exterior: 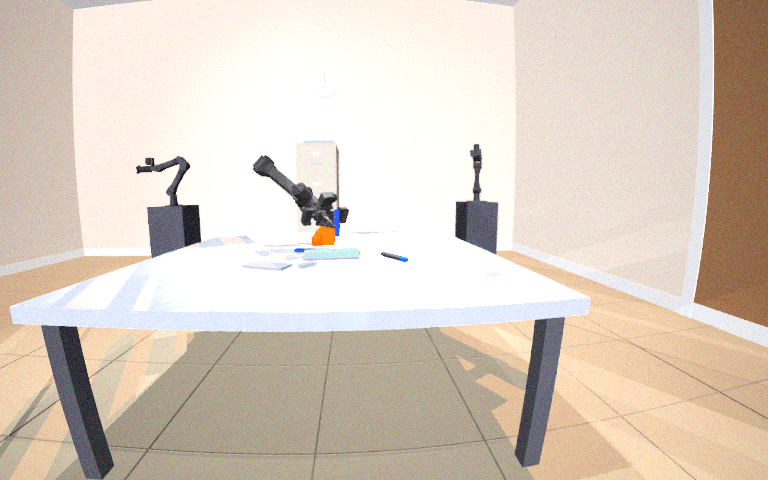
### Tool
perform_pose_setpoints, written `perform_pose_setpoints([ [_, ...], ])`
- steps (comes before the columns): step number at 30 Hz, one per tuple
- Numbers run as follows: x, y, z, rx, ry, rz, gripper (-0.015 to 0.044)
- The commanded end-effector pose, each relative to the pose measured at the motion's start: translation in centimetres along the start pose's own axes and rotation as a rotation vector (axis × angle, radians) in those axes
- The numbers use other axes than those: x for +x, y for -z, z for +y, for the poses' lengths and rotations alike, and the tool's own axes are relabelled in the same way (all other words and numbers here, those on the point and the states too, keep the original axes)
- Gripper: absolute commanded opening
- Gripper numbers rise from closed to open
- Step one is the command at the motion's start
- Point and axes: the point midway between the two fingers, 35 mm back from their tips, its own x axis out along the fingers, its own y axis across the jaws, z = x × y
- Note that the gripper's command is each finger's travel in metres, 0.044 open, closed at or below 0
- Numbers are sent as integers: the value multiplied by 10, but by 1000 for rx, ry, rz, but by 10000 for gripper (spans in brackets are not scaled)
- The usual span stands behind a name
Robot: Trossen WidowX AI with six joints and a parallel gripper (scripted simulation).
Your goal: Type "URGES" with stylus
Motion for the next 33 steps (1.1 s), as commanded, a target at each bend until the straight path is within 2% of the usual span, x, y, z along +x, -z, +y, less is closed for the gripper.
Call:
perform_pose_setpoints([
  [1, 7, -5, 9, 4, 1, 2, 0],
  [16, 24, -16, 48, 12, 1, -1, 0],
  [33, 31, 2, 49, 10, 2, 0, 0],
])
